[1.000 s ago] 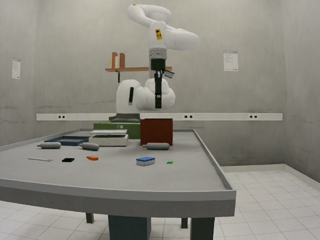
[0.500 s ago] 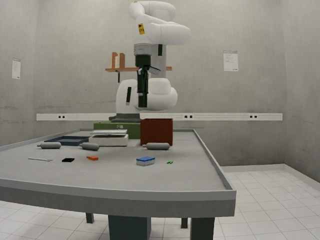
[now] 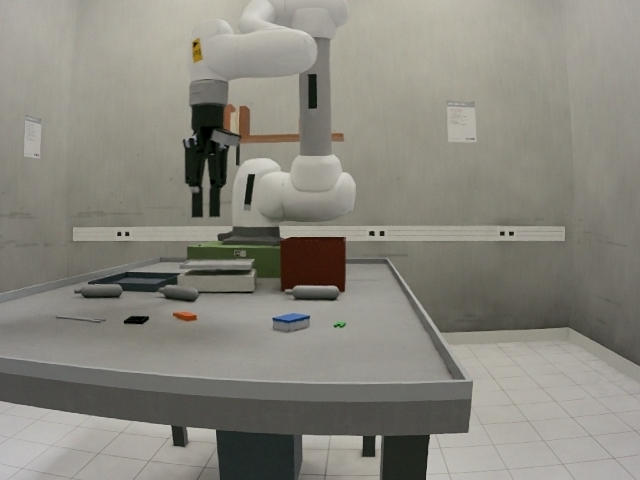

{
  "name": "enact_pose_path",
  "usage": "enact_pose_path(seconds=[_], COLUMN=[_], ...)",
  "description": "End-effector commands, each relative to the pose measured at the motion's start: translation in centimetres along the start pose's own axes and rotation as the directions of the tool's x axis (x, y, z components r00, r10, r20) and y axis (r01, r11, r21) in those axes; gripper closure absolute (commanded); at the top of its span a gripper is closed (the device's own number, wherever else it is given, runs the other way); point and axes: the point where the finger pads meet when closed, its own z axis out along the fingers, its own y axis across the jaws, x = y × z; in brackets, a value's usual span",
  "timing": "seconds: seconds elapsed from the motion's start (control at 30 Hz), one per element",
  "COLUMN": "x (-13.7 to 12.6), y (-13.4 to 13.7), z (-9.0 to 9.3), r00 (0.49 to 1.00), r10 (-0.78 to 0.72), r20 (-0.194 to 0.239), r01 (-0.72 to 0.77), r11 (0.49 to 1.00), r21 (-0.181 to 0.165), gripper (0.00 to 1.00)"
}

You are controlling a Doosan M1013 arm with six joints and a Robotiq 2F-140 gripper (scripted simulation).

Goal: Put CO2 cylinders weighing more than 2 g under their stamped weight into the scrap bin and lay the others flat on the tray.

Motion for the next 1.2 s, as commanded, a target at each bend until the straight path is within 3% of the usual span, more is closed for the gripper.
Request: enact_pose_path(seconds=[0.0,0.2,0.63,0.7,0.93,1.17], x=[-2.8,-2.8,-2.7,-2.7,-2.7,-2.6], y=[6.4,6.5,6.5,6.5,6.5,6.5], z=[0.9,2.3,10.5,10.5,14.6,16.7], r00=[1.0,1.0,1.0,1.0,1.0,1.0], r10=[0.0,0.0,0.0,0.0,0.0,0.0], r20=[-0.003,-0.003,-0.003,-0.003,-0.003,-0.003], r01=[0.0,0.0,0.0,0.0,0.0,0.0], r11=[1.0,1.0,1.0,1.0,1.0,1.0], r21=[0.003,0.003,0.003,0.003,0.003,0.003], gripper=[0.61,0.61,0.61,0.61,0.61,0.61])
